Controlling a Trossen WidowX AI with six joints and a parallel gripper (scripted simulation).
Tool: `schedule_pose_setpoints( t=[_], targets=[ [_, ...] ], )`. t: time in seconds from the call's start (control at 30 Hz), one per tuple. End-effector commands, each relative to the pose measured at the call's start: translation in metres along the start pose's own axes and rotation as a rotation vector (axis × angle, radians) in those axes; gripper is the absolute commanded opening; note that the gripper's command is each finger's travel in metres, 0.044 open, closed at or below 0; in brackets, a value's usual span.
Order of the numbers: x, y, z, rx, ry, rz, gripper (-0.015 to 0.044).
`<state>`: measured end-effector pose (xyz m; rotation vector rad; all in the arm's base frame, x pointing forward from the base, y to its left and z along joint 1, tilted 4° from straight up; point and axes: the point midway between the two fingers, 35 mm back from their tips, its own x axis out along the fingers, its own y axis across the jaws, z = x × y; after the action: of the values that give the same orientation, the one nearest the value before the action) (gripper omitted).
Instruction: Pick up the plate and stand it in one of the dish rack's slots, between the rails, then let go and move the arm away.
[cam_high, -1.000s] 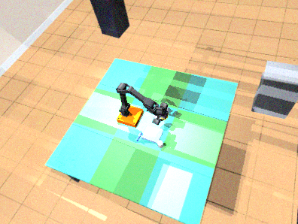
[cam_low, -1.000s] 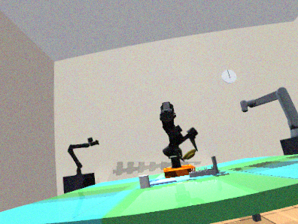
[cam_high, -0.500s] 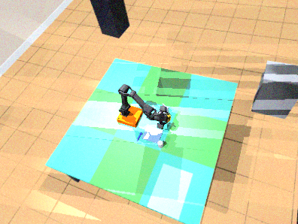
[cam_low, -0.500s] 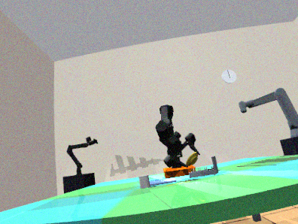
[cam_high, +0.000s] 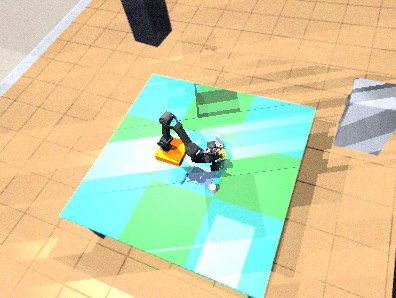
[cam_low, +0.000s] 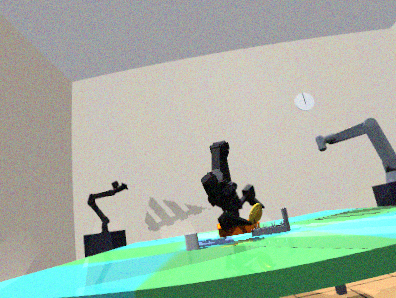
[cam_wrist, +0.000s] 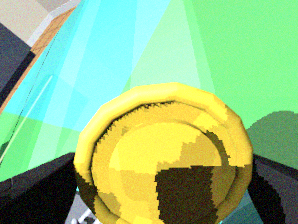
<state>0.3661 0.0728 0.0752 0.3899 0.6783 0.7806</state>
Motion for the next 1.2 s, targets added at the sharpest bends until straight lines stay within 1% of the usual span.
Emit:
schedule_pose_setpoints(
  t=[0.0,0.63,1.07,1.17],
  targets=[
    [-0.004,0.002,-0.005,-0.083,-0.049,0.059,0.0],
    [-0.033,0.026,-0.042,-0.457,-0.231,0.269,0.0],
    [-0.059,0.054,-0.072,-0.715,-0.324,0.382,0.0],
    [-0.06,0.056,-0.074,-0.729,-0.328,0.388,0.0]
  ],
)
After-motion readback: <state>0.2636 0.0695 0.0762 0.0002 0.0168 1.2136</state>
